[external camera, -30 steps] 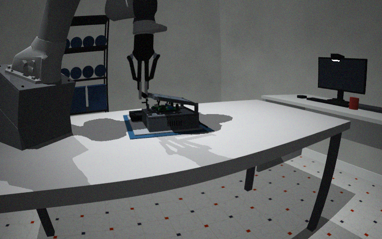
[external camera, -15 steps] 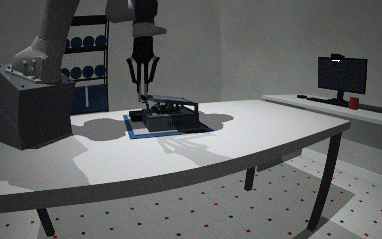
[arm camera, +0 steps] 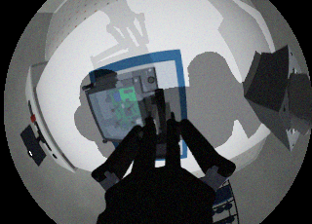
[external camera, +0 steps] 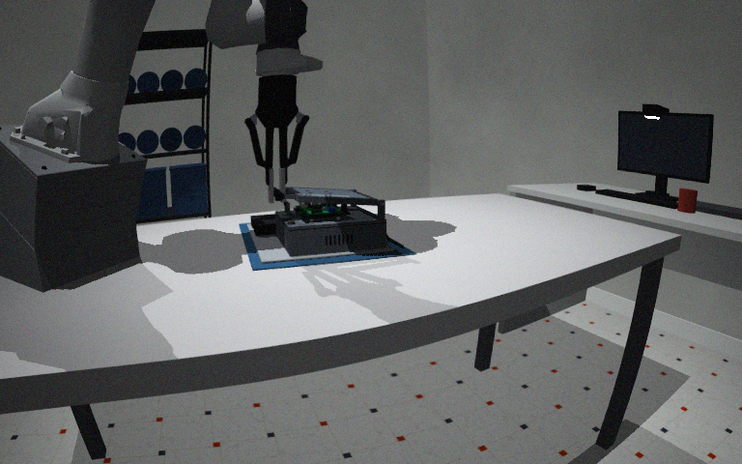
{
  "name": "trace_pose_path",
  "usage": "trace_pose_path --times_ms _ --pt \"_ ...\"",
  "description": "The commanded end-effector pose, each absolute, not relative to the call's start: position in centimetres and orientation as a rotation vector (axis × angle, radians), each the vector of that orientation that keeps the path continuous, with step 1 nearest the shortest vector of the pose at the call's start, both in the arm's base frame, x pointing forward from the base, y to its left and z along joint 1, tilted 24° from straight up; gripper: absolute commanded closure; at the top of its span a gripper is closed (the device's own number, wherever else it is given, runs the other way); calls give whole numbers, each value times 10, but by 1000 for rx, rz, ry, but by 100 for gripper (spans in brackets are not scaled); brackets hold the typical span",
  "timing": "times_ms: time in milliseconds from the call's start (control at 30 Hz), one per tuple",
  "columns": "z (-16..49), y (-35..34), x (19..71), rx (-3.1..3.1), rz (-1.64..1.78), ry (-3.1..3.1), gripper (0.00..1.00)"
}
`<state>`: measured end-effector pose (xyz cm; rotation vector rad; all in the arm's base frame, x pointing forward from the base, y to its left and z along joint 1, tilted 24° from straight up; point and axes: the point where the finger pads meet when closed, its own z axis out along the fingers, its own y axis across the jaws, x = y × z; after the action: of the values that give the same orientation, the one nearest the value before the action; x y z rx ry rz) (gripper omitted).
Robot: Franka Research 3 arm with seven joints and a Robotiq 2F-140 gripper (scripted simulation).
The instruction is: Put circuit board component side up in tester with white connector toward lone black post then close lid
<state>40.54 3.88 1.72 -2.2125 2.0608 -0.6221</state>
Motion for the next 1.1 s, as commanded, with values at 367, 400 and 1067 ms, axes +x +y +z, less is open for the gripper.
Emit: trace_pose_path --times_ms 367,400,1067 --pt "10 36 407 -2196 -623 2075 100" --pt "9 35 407 -2196 -623 2075 100" --pt "4 34 409 -2195 -623 2075 100"
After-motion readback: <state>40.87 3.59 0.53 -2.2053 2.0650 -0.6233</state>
